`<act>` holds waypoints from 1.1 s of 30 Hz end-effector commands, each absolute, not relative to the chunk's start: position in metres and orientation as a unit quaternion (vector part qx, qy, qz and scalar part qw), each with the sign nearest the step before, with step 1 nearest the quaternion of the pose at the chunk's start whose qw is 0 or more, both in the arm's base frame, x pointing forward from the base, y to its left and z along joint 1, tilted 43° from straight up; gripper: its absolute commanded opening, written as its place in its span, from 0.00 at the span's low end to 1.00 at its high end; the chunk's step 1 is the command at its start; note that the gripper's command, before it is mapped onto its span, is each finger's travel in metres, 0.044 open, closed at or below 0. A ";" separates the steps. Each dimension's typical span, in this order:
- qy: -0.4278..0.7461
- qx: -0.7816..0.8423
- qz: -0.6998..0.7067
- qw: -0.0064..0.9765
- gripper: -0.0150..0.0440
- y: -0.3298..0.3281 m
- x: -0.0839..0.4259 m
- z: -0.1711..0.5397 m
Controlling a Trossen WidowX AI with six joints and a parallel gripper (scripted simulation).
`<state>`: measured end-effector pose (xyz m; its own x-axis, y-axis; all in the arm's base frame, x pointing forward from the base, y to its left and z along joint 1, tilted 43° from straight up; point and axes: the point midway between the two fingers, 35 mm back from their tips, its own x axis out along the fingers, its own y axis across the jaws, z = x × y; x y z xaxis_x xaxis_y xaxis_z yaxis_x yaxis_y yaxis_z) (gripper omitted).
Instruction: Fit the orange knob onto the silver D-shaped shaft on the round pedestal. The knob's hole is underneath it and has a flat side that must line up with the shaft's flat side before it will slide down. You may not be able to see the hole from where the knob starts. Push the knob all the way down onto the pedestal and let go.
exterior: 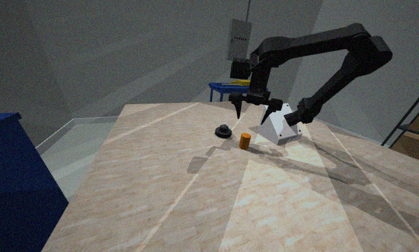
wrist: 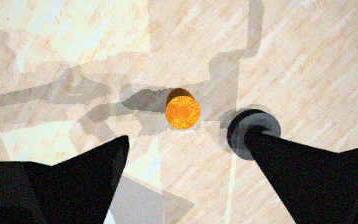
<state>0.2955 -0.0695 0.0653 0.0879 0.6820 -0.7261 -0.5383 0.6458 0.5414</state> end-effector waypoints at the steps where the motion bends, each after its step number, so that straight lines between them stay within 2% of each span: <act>1: 0.642 0.311 0.206 0.669 1.00 -0.069 0.296 0.066; 4: 0.666 0.406 0.110 0.616 1.00 -0.069 0.296 0.066; 20: 0.655 0.616 -0.162 0.406 1.00 -0.068 0.297 0.066; 33: 0.653 0.623 -0.172 0.396 1.00 -0.068 0.297 0.066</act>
